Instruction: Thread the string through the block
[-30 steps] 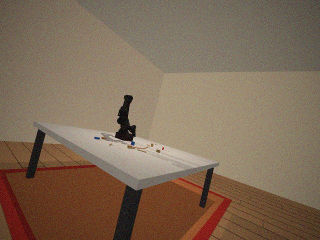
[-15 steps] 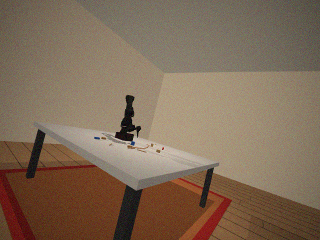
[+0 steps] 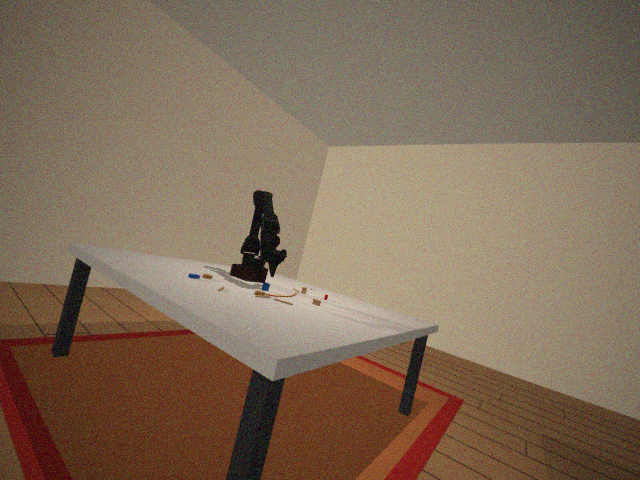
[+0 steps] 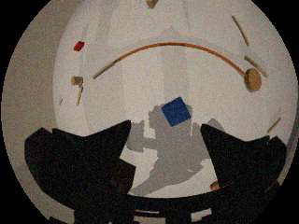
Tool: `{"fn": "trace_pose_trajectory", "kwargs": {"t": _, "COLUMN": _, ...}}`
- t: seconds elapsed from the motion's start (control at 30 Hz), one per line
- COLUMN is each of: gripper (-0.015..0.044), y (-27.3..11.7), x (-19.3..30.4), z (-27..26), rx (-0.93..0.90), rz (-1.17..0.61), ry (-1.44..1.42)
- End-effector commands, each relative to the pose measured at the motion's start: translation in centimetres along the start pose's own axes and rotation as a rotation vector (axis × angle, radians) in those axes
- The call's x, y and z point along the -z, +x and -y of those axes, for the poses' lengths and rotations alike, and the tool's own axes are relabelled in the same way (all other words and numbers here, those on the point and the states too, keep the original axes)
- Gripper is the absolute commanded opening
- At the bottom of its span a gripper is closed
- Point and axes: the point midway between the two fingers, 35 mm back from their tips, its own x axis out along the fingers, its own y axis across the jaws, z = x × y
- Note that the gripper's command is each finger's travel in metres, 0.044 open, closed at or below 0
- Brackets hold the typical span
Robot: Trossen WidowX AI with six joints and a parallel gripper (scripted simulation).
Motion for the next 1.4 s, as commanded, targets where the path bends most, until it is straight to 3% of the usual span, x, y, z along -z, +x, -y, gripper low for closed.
{"fn": "trace_pose_trajectory", "kwargs": {"t": 0.0, "gripper": 0.0440, "y": -1.04, "x": -1.76, "z": -0.33, "rx": 0.156, "rz": -0.221, "ry": -1.013}}
{"fn": "trace_pose_trajectory", "kwargs": {"t": 0.97, "gripper": 0.0440, "y": -1.00, "x": -1.83, "z": -0.39, "rx": 0.154, "rz": -0.218, "ry": -1.021}}
{"fn": "trace_pose_trajectory", "kwargs": {"t": 1.2, "gripper": 0.0256, "y": -1.00, "x": -1.83, "z": -0.39, "rx": 0.154, "rz": -0.218, "ry": -1.021}}
{"fn": "trace_pose_trajectory", "kwargs": {"t": 1.37, "gripper": 0.0242, "y": -1.00, "x": -1.83, "z": -0.39, "rx": 0.154, "rz": -0.218, "ry": -1.021}}
